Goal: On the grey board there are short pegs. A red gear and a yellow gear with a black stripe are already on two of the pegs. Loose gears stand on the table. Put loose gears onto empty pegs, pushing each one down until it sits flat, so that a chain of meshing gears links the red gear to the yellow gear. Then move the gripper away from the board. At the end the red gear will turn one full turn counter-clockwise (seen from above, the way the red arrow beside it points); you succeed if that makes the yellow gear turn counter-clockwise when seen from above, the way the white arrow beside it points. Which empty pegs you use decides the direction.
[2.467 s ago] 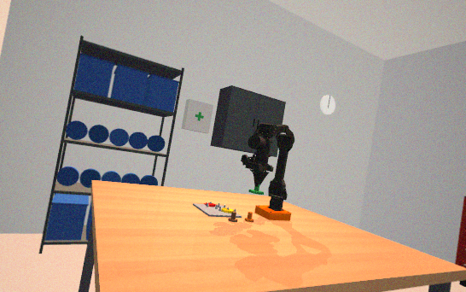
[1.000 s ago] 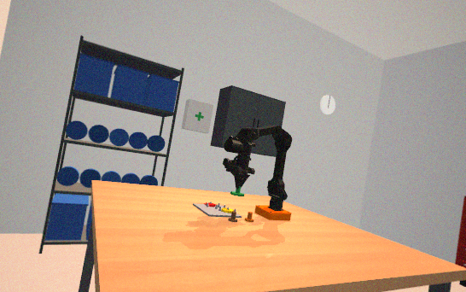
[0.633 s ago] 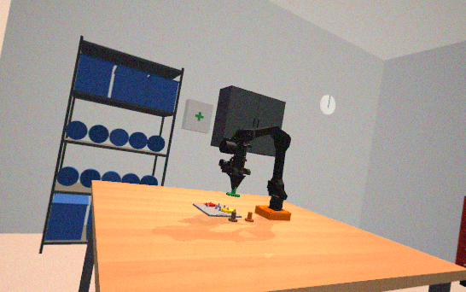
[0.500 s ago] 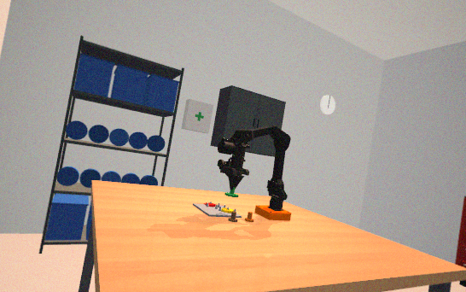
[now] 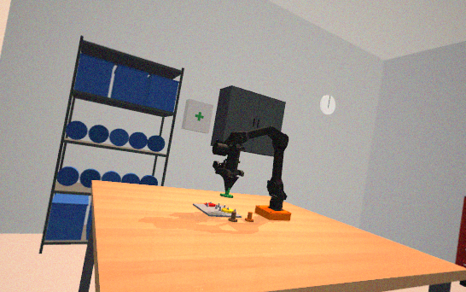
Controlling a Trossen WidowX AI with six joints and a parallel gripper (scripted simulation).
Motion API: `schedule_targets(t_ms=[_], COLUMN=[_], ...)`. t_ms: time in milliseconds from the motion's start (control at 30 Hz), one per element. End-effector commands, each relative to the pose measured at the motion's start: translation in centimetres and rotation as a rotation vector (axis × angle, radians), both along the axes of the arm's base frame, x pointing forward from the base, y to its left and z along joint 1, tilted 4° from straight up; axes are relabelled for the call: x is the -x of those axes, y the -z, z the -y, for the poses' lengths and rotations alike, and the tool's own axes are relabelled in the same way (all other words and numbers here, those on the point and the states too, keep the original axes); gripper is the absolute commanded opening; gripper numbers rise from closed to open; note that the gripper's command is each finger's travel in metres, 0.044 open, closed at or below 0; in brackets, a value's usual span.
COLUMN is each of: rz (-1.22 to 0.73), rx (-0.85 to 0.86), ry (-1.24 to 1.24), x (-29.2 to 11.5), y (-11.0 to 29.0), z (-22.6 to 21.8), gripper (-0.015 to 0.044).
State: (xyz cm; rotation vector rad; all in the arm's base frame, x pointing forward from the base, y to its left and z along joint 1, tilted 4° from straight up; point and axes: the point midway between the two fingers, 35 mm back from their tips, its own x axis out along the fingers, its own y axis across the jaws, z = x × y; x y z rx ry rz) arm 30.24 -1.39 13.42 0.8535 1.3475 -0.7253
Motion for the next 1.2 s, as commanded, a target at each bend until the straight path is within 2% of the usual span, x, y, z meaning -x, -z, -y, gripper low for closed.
schedule_targets(t_ms=[0, 1167], rz=[-0.011, -0.008], rx=[-0.003, 0.004], ry=[-0.004, -0.003], x=[-0.1, 0.1], y=[0.7, 3.1], z=[0.9, 8.1], gripper=[0.0000, 0.0000])
